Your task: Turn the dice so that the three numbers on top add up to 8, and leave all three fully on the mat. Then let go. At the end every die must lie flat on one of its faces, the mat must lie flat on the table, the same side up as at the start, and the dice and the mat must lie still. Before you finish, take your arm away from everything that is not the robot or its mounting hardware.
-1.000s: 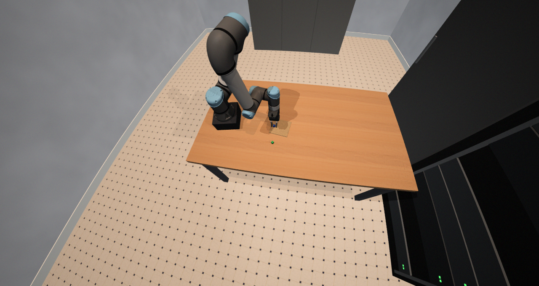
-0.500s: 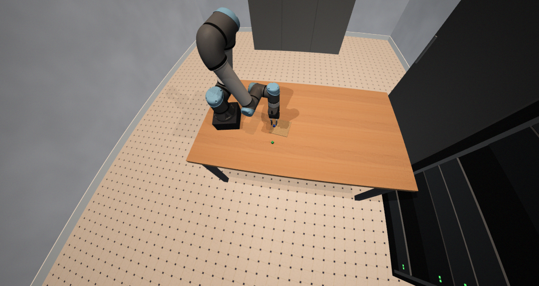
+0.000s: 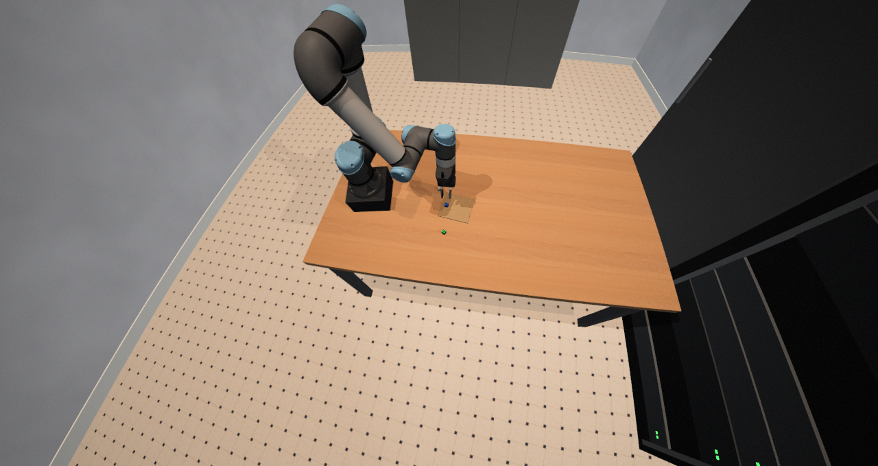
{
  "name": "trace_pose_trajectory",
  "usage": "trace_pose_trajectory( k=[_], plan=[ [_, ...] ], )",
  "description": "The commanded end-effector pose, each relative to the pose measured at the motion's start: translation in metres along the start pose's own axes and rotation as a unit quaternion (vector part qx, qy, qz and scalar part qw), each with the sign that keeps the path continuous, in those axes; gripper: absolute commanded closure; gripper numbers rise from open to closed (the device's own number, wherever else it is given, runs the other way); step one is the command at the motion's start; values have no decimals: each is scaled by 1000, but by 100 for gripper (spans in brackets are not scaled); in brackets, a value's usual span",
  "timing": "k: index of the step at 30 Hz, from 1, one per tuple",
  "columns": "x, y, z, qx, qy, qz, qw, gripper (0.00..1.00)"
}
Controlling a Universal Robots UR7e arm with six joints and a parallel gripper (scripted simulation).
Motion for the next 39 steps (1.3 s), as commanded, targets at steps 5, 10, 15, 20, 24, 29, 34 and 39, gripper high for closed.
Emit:
trace_pose_trajectory(
  k=[5, 10, 15, 20, 24, 29, 34, 39],
  plan=[
    [16, 0, 0, 0, 1, 0, 1000, 36],
    [16, 0, 0, 0, 1, 0, 1000, 36],
    [16, 0, 0, 0, 1, 0, 1000, 0],
    [16, 0, 0, 0, 1, 0, 1000, 0],
    [16, 0, 0, 0, 1, 0, 1000, 0],
    [16, 0, 0, 0, 1, 0, 1000, 0],
    [16, 0, 0, 1, 1, 0, 1000, 0],
    [16, -3, -1, 11, 1, 0, 1000, 0]
  ],
)
Point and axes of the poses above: the point where the finger pads meet when closed, its own x axis back along the fingers, its own z axis across the jaws, y = z × x, the point moved 8 cm from there along x, back along the fingers
